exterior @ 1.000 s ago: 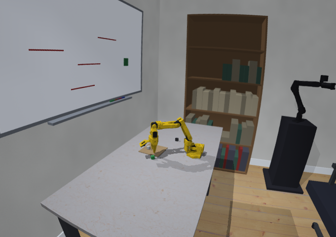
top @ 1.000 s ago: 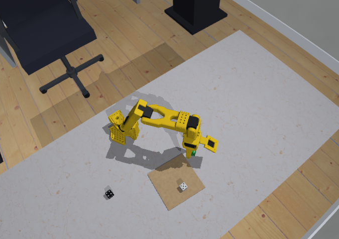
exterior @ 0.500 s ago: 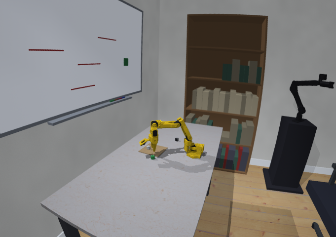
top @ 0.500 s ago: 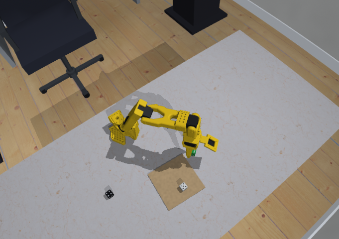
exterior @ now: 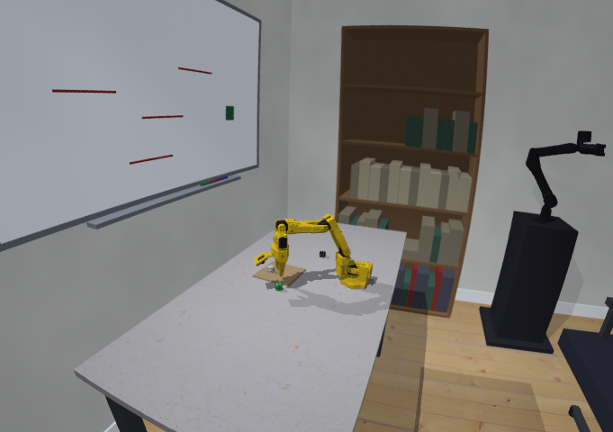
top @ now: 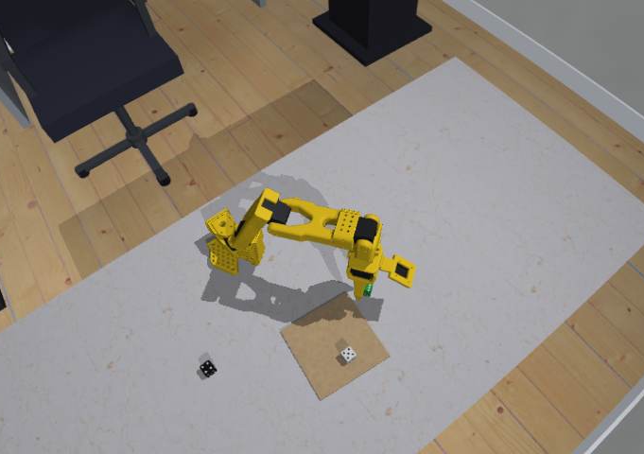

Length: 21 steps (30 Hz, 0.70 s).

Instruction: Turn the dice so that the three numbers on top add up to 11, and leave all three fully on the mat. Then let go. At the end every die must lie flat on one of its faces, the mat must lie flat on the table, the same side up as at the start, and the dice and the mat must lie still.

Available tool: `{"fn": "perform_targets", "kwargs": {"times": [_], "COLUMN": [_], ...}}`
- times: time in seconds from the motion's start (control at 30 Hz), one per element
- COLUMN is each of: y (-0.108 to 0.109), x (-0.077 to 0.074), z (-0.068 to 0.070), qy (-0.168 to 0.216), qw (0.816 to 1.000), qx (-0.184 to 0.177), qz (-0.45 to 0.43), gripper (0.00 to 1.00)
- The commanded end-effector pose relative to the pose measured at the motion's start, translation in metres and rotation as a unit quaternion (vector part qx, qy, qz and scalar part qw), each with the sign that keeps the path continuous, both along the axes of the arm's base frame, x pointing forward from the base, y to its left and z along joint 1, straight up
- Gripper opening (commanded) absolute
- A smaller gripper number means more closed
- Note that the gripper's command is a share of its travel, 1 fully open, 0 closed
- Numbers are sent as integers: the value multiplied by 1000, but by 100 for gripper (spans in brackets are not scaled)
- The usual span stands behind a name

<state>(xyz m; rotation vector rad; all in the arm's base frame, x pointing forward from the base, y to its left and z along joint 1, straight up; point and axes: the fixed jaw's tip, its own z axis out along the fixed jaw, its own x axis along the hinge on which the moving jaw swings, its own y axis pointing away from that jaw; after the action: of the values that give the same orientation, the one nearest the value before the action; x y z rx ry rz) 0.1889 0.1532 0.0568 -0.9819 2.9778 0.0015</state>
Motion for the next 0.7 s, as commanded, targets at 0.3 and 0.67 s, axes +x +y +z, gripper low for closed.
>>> {"fn": "perform_targets", "kwargs": {"times": [0.3,0.67], "y": [12,19], "x": [3,2], "z": [11,6], "qy": [-27,-23], "qw": [999,1000], "qx": [23,21], "qz": [1,2], "gripper": [29,28]}}
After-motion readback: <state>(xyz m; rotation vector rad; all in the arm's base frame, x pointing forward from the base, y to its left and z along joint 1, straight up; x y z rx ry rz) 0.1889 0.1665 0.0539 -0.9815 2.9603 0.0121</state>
